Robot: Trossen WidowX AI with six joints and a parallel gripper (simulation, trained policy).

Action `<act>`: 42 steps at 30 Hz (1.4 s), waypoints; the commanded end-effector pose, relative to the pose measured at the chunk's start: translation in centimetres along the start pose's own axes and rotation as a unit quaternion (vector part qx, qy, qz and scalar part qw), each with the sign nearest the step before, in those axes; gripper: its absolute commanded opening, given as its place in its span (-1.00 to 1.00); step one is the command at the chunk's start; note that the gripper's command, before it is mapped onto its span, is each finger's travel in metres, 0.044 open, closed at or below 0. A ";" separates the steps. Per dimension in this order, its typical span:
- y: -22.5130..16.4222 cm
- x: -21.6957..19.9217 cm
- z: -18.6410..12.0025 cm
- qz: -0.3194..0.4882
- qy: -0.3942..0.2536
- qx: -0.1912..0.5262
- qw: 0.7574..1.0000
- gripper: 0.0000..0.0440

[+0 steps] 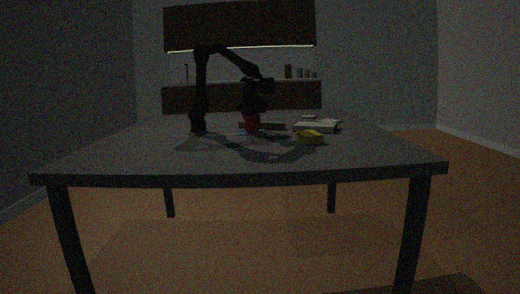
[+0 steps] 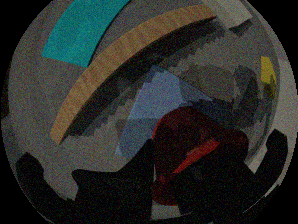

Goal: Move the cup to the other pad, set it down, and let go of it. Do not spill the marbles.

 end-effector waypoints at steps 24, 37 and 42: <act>5.3 0.1 -6.0 -0.066 -0.033 -0.056 0.996 -1.00; 9.5 2.2 -7.2 -0.089 -0.046 -0.087 0.991 -1.00; 11.0 3.3 -7.3 -0.098 -0.050 -0.097 0.989 -1.00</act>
Point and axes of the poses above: the point midway between the two fingers, 35 mm back from their tips, its own z axis out along the fingers, its own x axis across the jaws, y = z × x, the point moved 3 cm from there along -z, back along the fingers, and after that the axes turned 3 degrees about -z, right-handed, at the moved point
